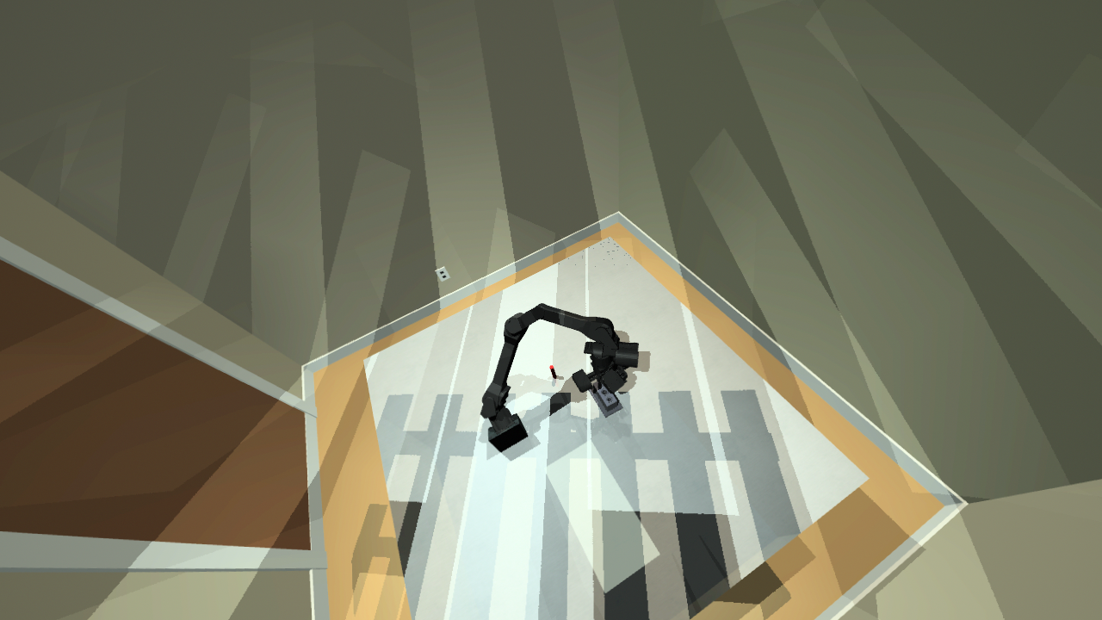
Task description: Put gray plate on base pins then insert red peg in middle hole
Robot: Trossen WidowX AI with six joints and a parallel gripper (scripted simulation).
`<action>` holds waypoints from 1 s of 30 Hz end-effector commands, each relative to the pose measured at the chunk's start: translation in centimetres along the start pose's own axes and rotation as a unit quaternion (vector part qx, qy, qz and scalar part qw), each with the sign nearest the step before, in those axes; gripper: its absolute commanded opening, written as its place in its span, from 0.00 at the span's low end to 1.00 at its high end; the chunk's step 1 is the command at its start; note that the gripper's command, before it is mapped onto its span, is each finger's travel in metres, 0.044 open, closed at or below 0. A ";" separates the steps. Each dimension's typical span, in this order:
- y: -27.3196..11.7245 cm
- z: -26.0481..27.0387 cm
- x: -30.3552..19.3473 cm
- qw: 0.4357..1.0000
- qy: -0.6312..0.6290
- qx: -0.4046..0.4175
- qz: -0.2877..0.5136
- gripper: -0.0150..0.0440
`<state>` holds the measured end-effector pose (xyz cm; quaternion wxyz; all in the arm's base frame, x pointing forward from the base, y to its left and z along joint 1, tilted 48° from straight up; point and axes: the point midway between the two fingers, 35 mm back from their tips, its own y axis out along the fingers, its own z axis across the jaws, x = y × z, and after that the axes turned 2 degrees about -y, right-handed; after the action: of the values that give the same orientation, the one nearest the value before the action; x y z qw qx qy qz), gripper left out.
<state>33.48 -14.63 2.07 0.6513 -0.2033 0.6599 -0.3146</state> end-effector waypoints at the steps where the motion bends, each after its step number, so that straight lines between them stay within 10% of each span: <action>1: -0.8 -1.2 -3.7 0.999 -0.041 -0.002 -0.001 1.00; 14: -0.1 -11.0 -16.5 0.974 -0.227 -0.004 0.004 1.00; 30: 4.3 -11.1 -17.3 0.971 -0.237 -0.004 0.005 1.00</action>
<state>24.14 1.01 11.79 0.7890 -0.2725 0.4894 -0.2522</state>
